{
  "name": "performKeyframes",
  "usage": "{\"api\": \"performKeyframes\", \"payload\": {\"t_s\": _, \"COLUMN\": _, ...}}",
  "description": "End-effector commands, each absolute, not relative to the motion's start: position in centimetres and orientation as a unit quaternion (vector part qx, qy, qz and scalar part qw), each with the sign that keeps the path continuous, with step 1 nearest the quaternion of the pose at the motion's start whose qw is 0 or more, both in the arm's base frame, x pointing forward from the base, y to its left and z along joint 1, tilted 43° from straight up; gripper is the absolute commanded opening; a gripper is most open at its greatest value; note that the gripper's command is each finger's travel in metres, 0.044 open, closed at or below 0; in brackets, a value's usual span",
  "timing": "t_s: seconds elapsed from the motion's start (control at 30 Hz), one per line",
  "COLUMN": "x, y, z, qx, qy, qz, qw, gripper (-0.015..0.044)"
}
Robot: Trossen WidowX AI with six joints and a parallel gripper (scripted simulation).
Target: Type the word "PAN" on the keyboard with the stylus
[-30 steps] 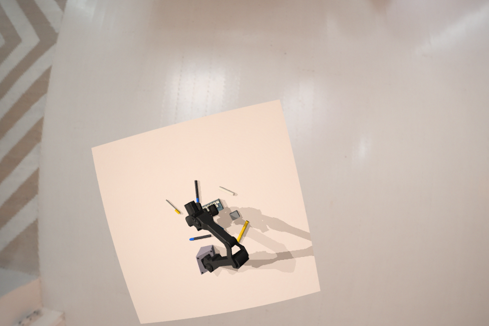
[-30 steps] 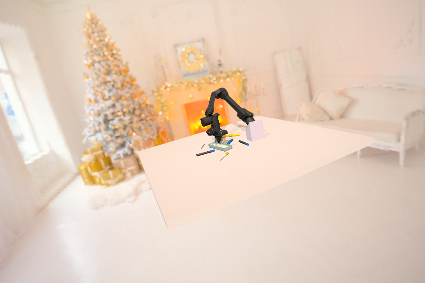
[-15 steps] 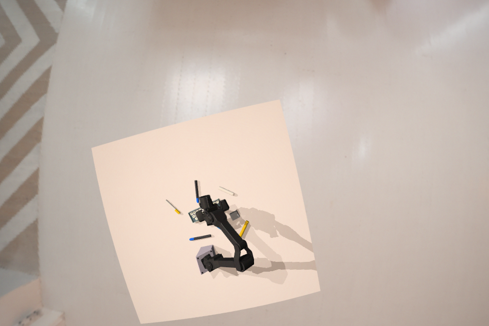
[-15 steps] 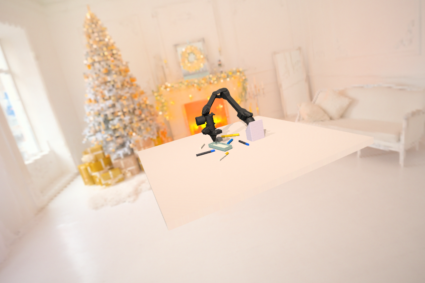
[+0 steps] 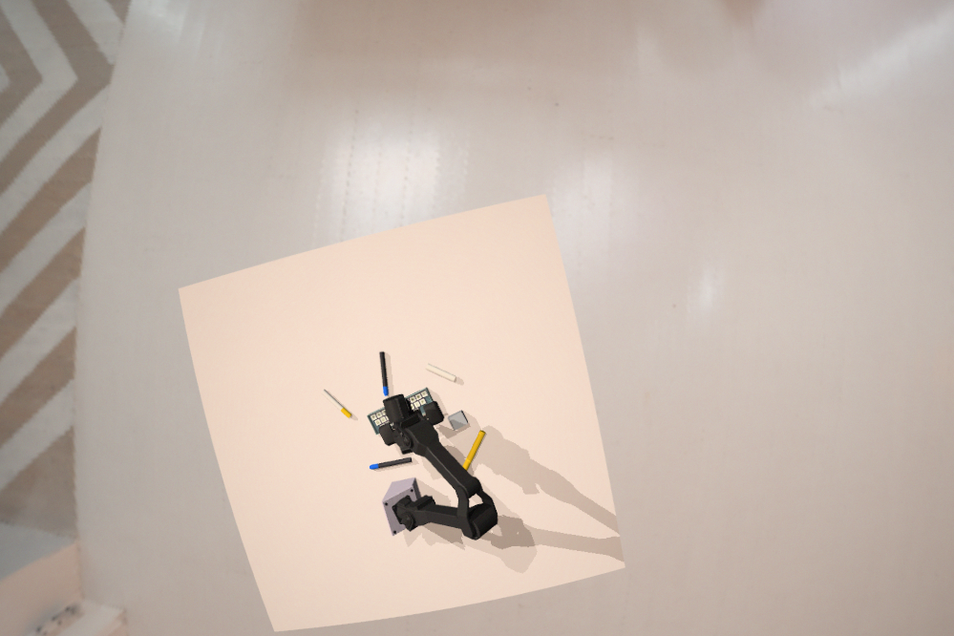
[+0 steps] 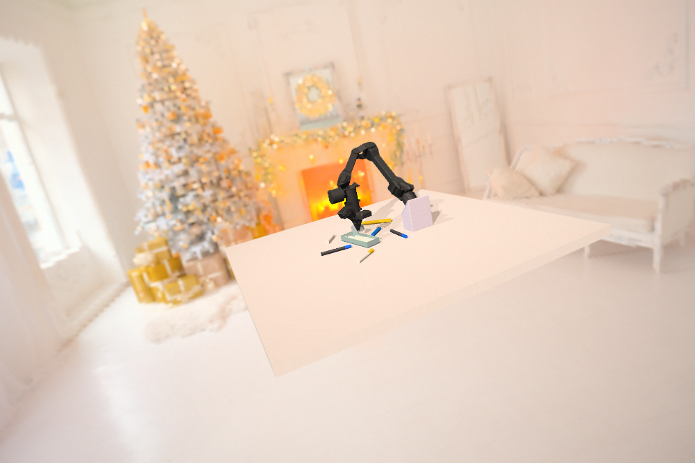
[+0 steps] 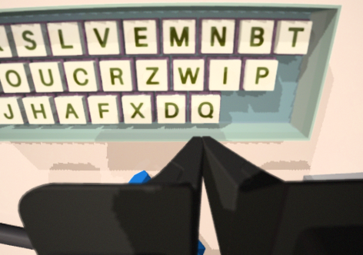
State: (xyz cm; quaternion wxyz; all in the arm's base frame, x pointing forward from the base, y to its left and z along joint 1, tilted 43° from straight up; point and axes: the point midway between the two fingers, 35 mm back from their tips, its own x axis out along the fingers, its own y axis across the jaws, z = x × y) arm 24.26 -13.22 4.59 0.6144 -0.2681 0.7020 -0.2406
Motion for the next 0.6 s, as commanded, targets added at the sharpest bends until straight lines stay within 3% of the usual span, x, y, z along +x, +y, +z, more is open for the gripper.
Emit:
{"api": "performKeyframes", "payload": {"t_s": 0.0, "x": 24.0, "y": -13.1, "z": 4.6, "qx": -0.266, "qy": 0.700, "qz": -0.243, "qw": 0.617, "gripper": 0.0000}}
{"api": "performKeyframes", "payload": {"t_s": 0.3, "x": 23.5, "y": -7.3, "z": -0.6, "qx": -0.265, "qy": 0.700, "qz": -0.242, "qw": 0.617, "gripper": 0.0000}}
{"api": "performKeyframes", "payload": {"t_s": 0.57, "x": 23.4, "y": -7.1, "z": -0.8, "qx": -0.265, "qy": 0.700, "qz": -0.242, "qw": 0.617, "gripper": 0.0000}}
